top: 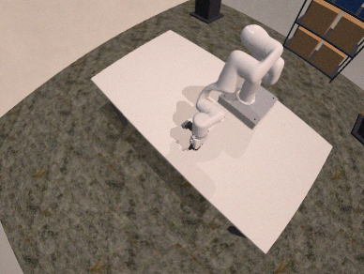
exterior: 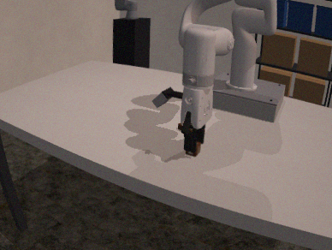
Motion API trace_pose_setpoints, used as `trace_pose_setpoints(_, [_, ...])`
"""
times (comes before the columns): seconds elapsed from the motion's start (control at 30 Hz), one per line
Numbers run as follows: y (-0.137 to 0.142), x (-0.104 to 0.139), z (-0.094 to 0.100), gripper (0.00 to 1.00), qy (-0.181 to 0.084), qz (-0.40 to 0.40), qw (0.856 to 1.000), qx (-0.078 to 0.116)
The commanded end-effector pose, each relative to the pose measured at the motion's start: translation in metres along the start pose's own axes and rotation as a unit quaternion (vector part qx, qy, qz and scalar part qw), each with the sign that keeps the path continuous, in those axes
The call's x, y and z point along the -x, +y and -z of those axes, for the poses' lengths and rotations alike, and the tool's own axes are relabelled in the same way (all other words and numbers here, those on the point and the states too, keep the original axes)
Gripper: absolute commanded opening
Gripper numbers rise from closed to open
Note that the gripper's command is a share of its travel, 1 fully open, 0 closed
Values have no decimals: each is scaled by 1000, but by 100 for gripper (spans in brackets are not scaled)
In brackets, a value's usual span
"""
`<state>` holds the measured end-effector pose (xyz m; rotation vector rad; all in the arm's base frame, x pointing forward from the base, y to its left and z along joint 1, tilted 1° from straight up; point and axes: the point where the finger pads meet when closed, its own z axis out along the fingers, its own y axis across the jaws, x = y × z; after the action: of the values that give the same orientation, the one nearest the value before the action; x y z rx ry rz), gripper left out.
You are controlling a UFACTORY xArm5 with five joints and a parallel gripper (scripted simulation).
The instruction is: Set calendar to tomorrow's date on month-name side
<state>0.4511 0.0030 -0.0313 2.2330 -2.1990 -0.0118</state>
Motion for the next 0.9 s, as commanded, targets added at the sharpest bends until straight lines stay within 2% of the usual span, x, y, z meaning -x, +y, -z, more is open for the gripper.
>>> trace_pose_setpoints(0.0, [-2,0,-4,47,0,0,1000,-2])
trace_pose_setpoints(0.87, [-2,0,-8,47,0,0,1000,-2])
